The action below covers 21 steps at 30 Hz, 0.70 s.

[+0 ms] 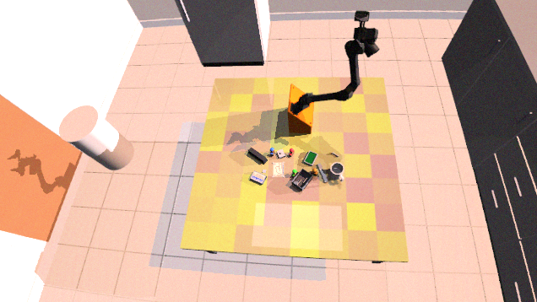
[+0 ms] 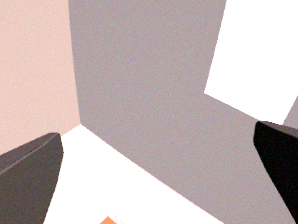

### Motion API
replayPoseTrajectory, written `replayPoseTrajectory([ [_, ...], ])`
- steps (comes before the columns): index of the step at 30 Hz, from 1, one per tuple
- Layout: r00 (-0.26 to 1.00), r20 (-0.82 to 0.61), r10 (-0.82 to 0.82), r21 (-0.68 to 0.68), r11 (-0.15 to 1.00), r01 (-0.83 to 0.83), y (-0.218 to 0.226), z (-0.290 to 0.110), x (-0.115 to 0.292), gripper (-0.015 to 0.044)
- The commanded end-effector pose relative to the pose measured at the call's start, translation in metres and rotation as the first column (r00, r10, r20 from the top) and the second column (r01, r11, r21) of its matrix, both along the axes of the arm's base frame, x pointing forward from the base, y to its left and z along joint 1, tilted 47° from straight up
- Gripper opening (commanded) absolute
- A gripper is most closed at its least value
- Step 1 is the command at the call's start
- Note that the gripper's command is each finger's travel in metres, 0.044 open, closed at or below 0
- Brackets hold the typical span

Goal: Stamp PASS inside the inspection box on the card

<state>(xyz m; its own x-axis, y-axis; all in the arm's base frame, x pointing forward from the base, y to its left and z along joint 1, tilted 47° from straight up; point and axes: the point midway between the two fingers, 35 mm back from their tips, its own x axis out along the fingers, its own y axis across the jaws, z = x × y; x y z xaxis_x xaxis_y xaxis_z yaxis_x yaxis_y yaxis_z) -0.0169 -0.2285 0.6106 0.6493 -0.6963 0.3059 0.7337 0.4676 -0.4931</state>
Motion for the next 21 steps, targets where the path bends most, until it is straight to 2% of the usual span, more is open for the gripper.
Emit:
replayPoseTrajectory([
  [1,1.0,0.002,0.002,0.001,1.0,-0.002,0.0,0.0,0.0,0.0374],
  [7,0.993,0.079,0.082,0.033,0.996,-0.085,-0.021,-0.007,0.008,0.0216],
  [21,0.911,0.291,0.291,0.227,0.904,-0.362,-0.1,-0.058,0.057,0.0213],
])
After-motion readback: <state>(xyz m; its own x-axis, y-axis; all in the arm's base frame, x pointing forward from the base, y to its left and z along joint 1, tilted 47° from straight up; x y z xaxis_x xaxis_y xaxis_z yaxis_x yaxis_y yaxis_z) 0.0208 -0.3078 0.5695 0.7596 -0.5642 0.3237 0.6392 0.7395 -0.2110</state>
